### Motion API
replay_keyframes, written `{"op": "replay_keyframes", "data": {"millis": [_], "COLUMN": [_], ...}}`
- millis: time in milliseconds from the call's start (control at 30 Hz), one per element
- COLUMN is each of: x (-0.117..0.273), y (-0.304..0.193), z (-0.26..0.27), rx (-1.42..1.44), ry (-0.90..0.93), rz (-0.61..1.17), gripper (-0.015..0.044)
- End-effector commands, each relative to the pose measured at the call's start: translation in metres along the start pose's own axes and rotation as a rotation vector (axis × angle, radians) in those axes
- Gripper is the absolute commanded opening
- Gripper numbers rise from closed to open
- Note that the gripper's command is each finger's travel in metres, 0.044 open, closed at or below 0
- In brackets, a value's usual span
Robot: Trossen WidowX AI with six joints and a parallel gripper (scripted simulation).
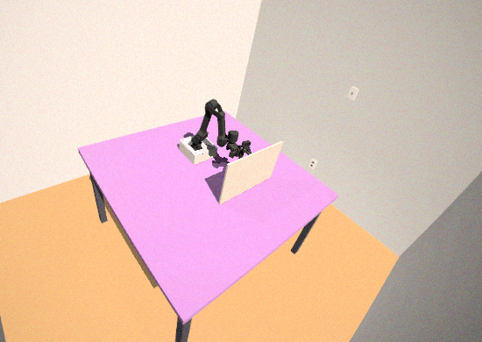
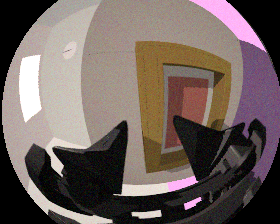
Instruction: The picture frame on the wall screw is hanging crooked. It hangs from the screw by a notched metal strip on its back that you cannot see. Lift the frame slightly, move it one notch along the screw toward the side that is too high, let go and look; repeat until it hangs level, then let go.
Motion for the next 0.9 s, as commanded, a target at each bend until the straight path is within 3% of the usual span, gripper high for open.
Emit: {"op": "replay_keyframes", "data": {"millis": [0,200,433,700,867], "x": [-0.0003,-0.0005,-0.0005,-0.0005,-0.0005], "y": [-0.0005,-0.0008,-0.0008,-0.0008,-0.0008], "z": [0.0001,0.0001,0.0001,0.0001,0.0001], "rx": [-0.006,-0.006,-0.006,-0.006,-0.006], "ry": [0.000,0.000,0.000,0.000,0.000], "rz": [0.003,0.003,0.003,0.003,0.003], "gripper": [0.0260,0.0260,0.0076,0.0003,0.0000]}}
Point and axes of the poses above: the point midway between the two fingers, 35 mm back from their tips, its own x axis back along the fingers, its own z axis across the jaws, y = z × x, the point moved 2 cm from there along x, back along the fingers, and after that the axes turned 11 degrees about x, right-handed, at the moved point
